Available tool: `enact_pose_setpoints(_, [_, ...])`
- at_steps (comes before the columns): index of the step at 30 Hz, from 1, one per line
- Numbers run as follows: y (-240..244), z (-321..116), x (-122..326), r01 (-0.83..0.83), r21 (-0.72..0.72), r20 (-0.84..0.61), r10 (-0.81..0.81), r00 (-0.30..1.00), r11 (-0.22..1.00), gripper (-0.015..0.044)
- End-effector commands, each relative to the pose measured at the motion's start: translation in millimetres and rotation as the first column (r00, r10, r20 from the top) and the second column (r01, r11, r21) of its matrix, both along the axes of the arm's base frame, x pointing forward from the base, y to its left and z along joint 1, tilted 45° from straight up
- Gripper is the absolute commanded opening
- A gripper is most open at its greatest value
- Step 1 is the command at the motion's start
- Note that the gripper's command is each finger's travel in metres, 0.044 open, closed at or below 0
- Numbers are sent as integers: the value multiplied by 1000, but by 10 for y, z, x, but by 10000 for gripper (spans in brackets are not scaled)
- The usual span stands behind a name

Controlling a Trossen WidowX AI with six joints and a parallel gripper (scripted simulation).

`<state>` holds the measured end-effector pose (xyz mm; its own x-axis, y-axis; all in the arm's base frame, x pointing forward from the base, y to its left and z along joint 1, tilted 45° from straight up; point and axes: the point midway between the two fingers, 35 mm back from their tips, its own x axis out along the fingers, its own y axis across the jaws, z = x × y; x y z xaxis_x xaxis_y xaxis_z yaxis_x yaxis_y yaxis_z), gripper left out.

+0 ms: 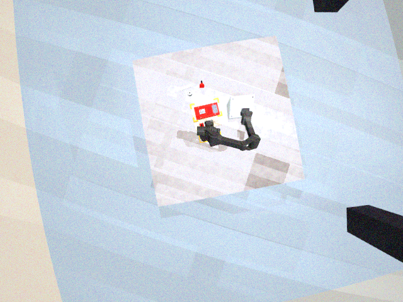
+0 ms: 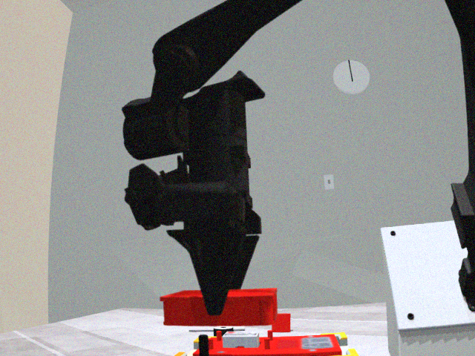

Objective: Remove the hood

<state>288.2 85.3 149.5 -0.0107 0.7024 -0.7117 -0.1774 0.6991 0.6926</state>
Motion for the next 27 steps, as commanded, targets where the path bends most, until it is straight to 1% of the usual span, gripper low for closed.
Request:
enact_pose_setpoints(1, [29,-18,-11,3,3,-6,-2,1000,1000,0])
enact_pose_setpoints(27, [192,-188,6,3,1,-5,-3,1000,1000,0])
